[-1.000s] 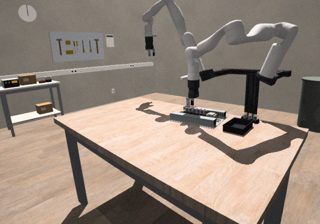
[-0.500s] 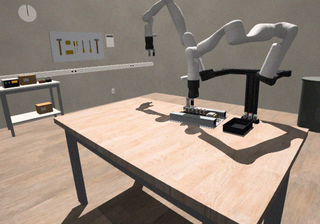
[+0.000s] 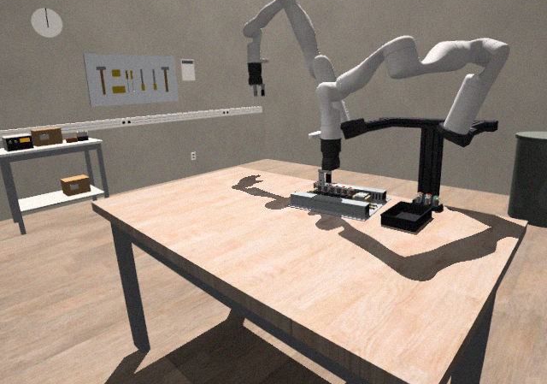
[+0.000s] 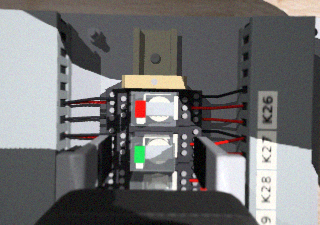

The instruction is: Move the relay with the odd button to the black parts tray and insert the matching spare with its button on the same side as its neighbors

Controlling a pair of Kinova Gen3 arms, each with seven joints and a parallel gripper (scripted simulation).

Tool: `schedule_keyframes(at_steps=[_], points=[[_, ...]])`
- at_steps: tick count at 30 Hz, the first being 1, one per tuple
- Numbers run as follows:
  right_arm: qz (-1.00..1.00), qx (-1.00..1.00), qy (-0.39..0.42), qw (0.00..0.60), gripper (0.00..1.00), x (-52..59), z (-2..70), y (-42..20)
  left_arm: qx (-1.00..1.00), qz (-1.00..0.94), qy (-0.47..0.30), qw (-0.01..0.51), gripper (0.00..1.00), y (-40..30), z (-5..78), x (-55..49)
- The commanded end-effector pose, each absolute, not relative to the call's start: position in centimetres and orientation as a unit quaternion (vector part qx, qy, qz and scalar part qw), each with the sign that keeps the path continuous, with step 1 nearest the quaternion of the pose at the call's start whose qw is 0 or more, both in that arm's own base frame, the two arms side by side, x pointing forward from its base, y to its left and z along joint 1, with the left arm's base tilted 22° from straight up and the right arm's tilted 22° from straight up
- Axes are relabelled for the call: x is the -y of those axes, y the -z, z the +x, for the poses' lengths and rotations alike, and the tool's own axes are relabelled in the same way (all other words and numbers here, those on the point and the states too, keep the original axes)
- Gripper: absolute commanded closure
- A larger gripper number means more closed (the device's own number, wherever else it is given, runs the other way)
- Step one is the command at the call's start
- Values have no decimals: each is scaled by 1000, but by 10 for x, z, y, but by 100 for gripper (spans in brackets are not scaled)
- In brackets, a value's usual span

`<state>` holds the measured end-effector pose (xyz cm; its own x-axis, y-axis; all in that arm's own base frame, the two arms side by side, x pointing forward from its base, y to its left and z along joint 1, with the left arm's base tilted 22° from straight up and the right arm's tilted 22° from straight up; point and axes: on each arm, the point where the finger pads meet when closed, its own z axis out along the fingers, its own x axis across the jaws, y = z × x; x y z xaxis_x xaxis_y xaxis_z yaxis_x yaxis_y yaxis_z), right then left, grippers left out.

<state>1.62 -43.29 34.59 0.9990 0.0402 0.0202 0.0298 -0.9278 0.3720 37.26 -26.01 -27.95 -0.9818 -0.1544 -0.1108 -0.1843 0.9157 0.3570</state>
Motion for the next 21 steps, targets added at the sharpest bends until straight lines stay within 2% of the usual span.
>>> schedule_keyframes(at_steps=[1,21], points=[[982,-18,-14,190,0,433,16,-347,-978,-86,-185,41,0,280,373,260],[982,-18,-14,190,0,433,16,-347,-978,-86,-185,41,0,288,374,257]])
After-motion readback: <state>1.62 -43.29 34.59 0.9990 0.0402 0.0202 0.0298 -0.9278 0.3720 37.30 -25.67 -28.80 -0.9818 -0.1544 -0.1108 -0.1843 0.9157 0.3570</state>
